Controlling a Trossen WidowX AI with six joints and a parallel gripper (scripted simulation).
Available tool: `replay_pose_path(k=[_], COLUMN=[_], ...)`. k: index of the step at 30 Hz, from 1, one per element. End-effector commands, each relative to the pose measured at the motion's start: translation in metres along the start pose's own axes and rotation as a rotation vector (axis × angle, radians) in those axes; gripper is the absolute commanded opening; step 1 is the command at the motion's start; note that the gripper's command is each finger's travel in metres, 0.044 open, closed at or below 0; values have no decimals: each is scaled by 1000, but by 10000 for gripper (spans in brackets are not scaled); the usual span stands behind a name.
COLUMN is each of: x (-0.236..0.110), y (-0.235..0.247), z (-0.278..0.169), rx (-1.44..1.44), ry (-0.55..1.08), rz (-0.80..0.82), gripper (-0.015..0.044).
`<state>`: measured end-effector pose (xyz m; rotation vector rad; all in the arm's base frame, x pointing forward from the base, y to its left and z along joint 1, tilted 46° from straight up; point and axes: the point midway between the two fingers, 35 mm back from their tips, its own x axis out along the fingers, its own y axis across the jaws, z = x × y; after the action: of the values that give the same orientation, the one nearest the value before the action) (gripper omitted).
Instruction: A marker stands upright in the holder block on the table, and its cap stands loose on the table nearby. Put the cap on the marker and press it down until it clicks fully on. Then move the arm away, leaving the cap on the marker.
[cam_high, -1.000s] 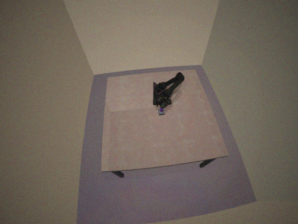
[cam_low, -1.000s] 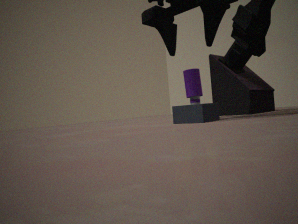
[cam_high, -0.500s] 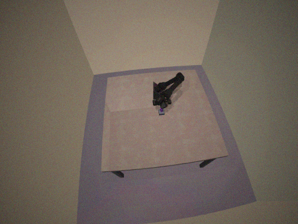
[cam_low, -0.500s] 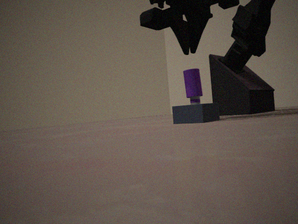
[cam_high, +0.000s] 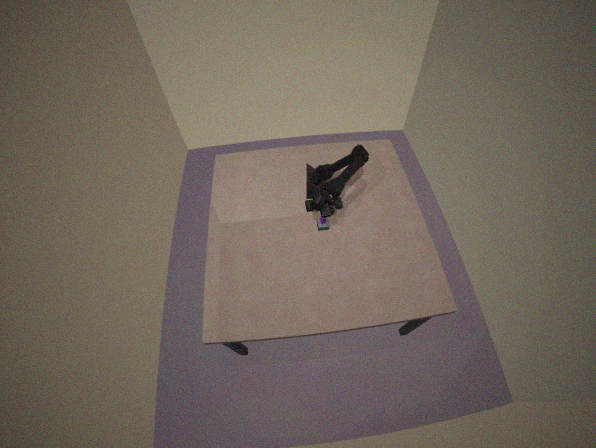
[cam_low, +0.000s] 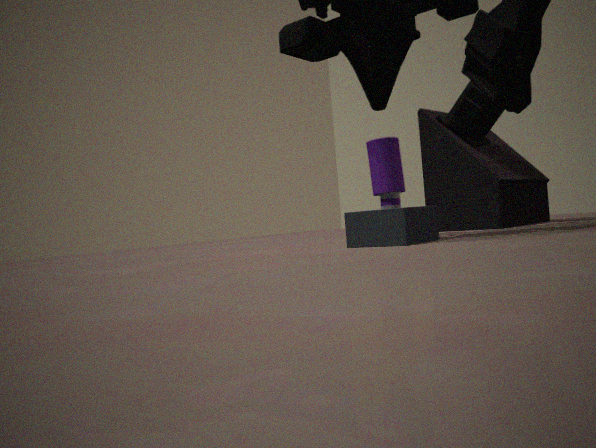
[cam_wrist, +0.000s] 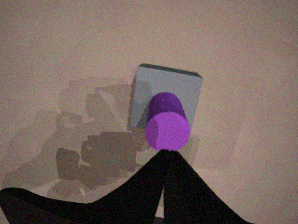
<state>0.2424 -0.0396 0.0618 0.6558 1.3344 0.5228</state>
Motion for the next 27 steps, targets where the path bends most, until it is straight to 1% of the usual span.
replay_pose_path(k=[1, 27], x=[5, 40], y=[0, 1], z=[0, 0], rx=[3, 3], ry=[1, 0], rz=[4, 6], gripper=[0, 0])
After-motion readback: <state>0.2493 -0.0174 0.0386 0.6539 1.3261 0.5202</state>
